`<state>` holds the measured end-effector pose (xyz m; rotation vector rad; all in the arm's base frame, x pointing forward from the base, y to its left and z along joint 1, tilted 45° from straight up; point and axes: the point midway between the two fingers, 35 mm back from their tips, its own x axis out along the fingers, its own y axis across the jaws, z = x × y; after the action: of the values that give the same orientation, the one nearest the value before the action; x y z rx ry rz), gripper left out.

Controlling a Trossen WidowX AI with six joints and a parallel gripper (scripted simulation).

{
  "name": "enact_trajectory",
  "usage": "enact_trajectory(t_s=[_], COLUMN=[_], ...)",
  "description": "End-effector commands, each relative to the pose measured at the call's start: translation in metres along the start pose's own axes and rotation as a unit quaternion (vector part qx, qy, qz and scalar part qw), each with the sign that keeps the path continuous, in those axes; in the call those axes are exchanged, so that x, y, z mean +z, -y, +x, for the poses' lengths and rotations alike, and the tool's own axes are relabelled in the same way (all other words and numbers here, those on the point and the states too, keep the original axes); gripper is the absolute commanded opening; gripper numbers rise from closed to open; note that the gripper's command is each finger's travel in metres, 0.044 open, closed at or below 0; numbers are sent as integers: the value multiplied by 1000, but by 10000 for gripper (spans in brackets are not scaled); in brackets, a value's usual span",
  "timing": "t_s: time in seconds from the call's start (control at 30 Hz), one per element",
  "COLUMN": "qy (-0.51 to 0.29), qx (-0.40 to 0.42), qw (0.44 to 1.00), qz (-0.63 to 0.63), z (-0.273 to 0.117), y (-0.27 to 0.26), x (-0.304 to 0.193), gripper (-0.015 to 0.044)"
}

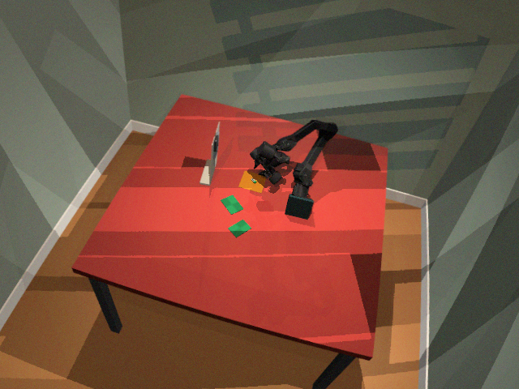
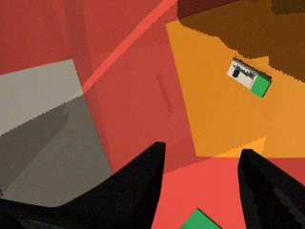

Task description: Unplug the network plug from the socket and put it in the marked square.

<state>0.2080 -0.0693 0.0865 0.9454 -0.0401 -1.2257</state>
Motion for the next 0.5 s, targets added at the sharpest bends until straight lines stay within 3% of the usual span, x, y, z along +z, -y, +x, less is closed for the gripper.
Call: enact_trajectory(t_s=[0.0, 0.47], qy=[2, 5], qx=[4, 11], qw=[1000, 1000], qz=[4, 2], z=[-5, -17], y=[-5, -12], x=[1, 5], gripper=[156, 156])
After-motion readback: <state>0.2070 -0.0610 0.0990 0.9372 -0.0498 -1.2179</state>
